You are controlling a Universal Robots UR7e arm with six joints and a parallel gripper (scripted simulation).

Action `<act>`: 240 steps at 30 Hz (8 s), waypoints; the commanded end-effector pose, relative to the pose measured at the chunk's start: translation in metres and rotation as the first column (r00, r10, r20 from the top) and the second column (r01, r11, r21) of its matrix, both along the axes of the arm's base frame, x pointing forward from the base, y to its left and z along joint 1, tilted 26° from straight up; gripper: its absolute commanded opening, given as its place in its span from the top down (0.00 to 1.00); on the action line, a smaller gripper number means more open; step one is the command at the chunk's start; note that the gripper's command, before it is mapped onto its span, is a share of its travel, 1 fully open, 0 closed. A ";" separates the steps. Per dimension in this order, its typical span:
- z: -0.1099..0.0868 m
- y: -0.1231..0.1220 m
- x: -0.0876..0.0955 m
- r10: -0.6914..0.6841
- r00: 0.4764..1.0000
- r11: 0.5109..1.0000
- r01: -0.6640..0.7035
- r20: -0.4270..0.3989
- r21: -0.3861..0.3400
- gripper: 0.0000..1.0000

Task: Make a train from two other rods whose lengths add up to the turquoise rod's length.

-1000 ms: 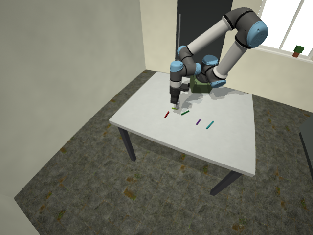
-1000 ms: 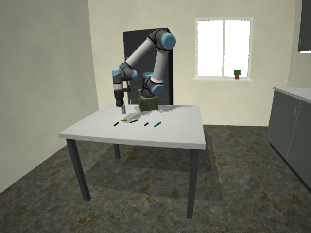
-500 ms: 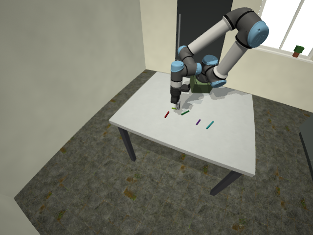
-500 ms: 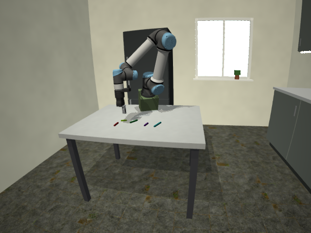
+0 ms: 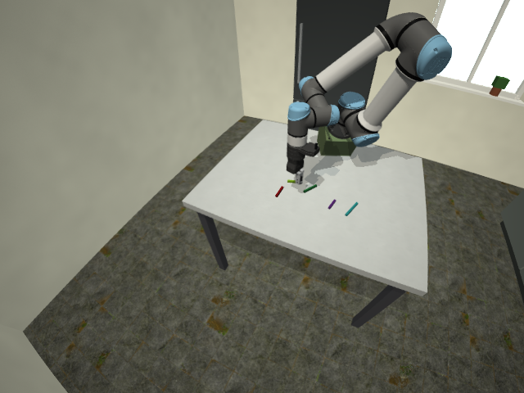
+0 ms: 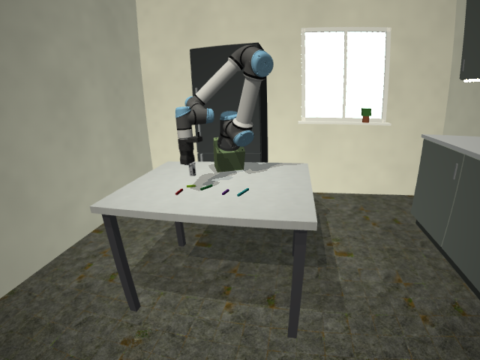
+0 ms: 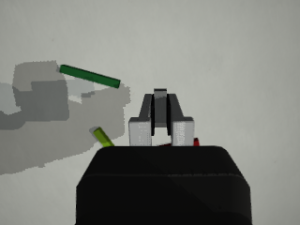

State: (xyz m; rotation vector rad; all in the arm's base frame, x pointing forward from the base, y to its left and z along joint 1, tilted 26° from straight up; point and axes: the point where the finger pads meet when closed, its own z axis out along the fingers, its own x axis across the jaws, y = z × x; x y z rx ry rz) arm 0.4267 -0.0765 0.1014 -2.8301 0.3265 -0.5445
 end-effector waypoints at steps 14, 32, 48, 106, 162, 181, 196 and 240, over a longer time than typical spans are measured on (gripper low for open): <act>0.005 0.008 0.005 -0.365 0.925 0.915 0.378 -0.109 0.140 0.76; 0.007 0.014 0.008 -0.696 0.655 0.610 0.755 -0.293 0.238 0.76; 0.007 0.017 0.005 -0.827 0.314 0.224 0.945 -0.466 0.239 0.76; -0.007 0.041 -0.039 0.009 -0.690 -0.917 0.282 -0.724 -0.281 0.76; -0.015 0.098 -0.081 0.942 -0.151 -0.308 -0.741 -0.300 -0.597 0.76; -0.015 0.107 -0.084 0.973 -0.007 -0.145 -0.796 -0.231 -0.587 0.76; -0.014 0.110 -0.085 0.977 0.048 -0.083 -0.810 -0.206 -0.580 0.76; -0.028 0.113 -0.080 0.978 0.052 -0.077 -0.812 -0.204 -0.578 0.76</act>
